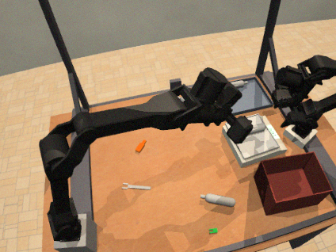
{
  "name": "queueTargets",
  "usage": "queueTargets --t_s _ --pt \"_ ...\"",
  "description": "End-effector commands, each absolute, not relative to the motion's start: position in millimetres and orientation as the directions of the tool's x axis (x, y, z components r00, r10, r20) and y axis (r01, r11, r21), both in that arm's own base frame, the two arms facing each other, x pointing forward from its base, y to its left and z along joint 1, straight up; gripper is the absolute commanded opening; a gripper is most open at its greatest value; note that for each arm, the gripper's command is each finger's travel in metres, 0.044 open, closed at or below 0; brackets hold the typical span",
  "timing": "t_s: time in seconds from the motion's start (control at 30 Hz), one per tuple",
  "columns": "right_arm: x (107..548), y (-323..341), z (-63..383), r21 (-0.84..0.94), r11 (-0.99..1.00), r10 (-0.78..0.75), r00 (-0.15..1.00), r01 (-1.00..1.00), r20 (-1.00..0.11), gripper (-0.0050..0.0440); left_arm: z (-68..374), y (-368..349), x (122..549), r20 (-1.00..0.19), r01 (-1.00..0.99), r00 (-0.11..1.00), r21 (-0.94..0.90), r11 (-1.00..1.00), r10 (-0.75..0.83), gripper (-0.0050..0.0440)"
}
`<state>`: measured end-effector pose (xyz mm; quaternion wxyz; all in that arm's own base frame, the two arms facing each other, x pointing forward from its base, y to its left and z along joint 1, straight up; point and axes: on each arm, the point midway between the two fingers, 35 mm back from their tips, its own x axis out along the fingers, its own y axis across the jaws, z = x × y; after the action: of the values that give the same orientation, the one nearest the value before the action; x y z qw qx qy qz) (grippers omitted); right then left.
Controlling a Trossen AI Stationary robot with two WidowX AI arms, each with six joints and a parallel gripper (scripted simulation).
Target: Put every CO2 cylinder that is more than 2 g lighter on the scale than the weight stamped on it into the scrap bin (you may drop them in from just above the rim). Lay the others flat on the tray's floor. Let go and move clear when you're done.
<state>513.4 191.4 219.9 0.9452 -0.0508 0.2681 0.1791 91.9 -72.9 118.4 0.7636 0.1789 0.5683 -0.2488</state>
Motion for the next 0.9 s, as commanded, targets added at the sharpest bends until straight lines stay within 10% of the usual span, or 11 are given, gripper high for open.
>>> queueTargets --t_s 0.0,0.7,0.87 --pt "526.5 193.5 230.5 -0.001 0.934 0.308 0.803 -0.358 -0.510 0.0440 118.7 -67.1 76.4 -0.943 0.595 0.268 0.001 0.804 -0.197 0.0440" --pt "522.9 193.9 233.9 -0.001 0.932 0.313 0.804 -0.363 -0.505 0.0440 119.9 -66.3 72.7 -0.937 0.601 0.278 -0.001 0.799 -0.211 0.0440" --pt "516.2 192.9 237.3 -0.001 0.931 0.316 0.806 -0.365 -0.501 0.0440 126.2 -71.5 79.4 -0.934 0.588 0.286 -0.005 0.809 -0.213 0.0320"
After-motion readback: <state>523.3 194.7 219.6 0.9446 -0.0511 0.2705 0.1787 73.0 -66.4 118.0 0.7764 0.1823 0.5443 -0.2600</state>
